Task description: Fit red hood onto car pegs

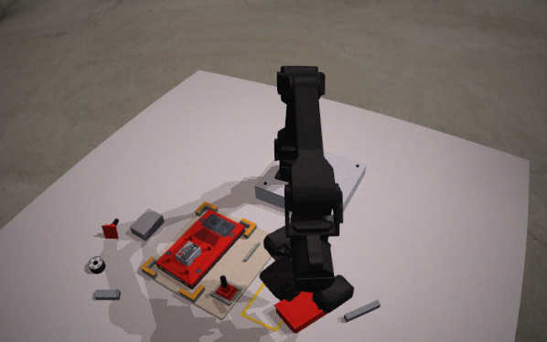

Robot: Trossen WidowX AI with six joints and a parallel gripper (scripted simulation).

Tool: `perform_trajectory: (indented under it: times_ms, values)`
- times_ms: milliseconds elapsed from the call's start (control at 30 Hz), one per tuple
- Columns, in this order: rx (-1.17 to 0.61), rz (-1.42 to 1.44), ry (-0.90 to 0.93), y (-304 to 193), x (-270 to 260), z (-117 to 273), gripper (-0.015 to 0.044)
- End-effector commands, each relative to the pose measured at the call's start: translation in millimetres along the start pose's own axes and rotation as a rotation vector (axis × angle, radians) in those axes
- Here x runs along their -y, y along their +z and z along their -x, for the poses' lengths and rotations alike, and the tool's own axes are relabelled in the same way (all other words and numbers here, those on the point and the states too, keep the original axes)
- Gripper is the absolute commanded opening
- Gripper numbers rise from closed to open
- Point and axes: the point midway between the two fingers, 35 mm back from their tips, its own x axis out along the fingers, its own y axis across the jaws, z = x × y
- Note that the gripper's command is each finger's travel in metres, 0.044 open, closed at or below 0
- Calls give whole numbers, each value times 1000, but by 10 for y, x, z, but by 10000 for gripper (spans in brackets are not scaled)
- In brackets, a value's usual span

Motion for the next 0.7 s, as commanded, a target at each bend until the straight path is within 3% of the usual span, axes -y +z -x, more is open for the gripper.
perform_trajectory:
  times_ms: [0, 667]
  values:
    - [0, -6, -6, 2, 8, -45, 440]
    - [0, -6, -6, 7, 11, -155, 440]
